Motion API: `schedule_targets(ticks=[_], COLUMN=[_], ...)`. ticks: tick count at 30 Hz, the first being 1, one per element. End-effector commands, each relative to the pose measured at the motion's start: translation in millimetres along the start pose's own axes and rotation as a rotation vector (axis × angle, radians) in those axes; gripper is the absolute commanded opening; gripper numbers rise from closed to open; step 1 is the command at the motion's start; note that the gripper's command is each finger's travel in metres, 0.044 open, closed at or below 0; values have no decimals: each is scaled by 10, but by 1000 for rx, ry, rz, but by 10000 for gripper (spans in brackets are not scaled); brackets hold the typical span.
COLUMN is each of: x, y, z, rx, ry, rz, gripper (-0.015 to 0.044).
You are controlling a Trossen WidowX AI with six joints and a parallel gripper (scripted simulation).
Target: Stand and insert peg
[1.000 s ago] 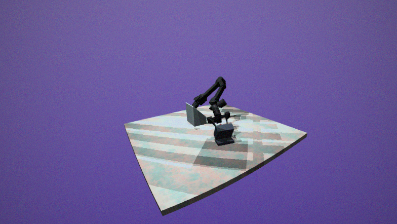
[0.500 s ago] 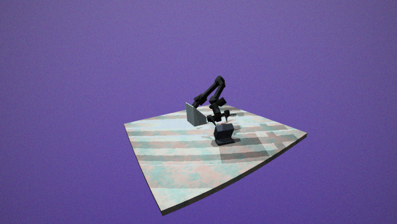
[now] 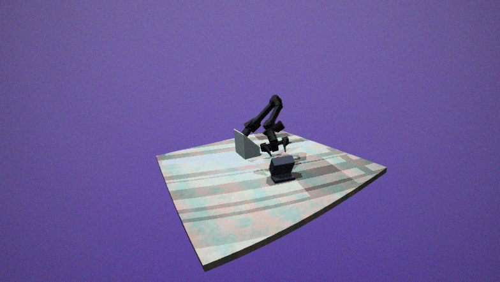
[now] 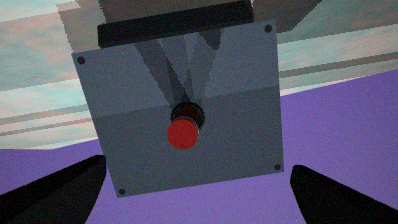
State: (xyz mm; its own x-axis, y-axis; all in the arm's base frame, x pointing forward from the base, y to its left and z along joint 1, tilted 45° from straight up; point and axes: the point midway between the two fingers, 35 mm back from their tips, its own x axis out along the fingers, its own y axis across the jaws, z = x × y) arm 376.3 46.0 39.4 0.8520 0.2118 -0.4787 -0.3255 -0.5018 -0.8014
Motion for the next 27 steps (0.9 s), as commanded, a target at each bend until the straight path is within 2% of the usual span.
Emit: schedule_targets(ticks=[1,27], x=[-40,-262], y=[-2,-22], z=[-2,-17], rx=[-3,-1], ry=[-1,2], rz=[0,-1], gripper=[440,440])
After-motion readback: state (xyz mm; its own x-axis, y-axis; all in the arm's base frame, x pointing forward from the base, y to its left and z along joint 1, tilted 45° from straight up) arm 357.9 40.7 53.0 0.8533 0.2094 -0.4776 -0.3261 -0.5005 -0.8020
